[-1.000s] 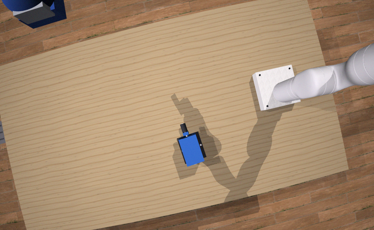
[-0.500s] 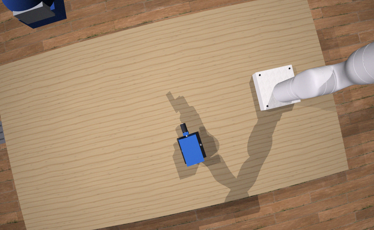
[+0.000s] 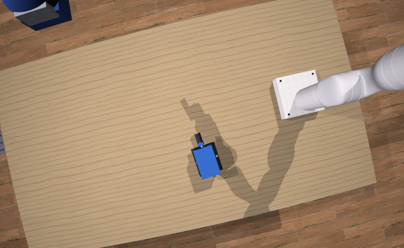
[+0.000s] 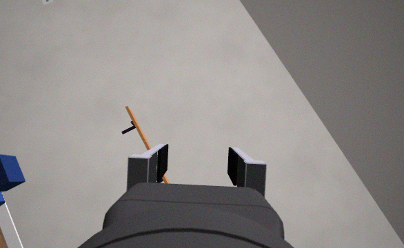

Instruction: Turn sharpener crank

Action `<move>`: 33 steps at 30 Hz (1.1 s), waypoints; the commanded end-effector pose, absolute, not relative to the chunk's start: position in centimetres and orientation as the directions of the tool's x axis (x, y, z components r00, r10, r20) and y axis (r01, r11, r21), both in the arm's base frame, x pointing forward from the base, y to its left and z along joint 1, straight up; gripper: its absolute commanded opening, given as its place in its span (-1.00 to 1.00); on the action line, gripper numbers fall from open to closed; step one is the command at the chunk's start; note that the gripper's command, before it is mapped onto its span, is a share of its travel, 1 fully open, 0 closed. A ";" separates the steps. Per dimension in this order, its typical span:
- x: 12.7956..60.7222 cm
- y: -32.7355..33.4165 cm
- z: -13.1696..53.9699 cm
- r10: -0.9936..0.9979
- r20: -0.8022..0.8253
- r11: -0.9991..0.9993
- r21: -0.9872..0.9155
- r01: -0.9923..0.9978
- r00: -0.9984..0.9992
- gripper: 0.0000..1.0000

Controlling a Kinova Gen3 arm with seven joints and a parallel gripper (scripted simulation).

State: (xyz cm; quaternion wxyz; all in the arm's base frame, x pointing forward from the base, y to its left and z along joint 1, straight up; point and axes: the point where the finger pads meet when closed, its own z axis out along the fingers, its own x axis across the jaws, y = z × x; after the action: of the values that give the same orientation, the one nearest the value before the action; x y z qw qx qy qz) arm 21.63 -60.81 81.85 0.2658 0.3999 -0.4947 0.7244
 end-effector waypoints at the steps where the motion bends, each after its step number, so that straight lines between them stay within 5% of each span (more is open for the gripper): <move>1: 21.7 -60.7 82.0 -0.009 0.842 -0.371 -0.504 -0.780 -0.540 1.00; 33: 25.3 -60.3 79.7 -0.068 0.863 -0.390 -0.485 -0.783 -0.501 1.00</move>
State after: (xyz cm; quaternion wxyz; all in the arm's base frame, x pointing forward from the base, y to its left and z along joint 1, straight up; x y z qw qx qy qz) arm 25.01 -60.52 79.54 0.2516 0.4318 -0.4923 0.7127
